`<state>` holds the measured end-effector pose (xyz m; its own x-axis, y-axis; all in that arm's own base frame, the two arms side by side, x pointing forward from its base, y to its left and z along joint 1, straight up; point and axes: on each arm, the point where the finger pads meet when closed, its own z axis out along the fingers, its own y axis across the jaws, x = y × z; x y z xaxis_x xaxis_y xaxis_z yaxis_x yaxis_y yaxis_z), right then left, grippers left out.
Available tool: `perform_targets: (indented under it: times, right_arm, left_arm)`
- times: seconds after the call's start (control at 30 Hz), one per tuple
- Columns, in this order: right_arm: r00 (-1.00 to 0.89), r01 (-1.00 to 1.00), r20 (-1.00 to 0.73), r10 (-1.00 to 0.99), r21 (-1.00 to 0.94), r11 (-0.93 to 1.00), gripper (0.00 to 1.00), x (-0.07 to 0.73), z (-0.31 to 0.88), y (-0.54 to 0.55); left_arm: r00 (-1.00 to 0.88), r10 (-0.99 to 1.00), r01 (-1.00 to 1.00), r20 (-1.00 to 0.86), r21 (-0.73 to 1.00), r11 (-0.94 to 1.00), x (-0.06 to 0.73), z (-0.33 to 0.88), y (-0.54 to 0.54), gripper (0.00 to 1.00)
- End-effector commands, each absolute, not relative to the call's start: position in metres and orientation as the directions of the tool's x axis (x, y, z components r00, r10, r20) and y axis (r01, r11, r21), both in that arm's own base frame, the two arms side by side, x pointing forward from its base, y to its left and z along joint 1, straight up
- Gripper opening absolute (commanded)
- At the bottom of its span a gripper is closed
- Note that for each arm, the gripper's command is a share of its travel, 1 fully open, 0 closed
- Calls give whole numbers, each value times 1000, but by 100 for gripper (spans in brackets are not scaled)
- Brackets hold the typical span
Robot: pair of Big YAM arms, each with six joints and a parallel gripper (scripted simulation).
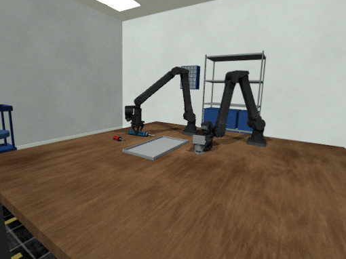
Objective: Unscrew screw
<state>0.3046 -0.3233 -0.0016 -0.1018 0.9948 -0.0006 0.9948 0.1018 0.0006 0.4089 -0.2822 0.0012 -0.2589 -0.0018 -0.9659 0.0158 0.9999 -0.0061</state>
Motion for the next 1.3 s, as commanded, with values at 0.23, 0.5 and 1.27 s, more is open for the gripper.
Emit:
perform_targets:
  times: [0.23,0.5,1.27]
  right_arm:
    - [-97,995,-39,995,29,98,43,319,13,-347]
    - [-97,995,-39,995,29,98,43,319,13,-347]
    - [-97,995,-40,994,30,98,42,320,14,-347]
  left_arm:
    - [-241,-14,19,-970,-20,1000,413,8,-288,59]
    - [-241,-14,19,-970,-20,1000,413,8,-288,59]
    - [-241,-14,19,-970,-20,1000,413,8,-288,59]
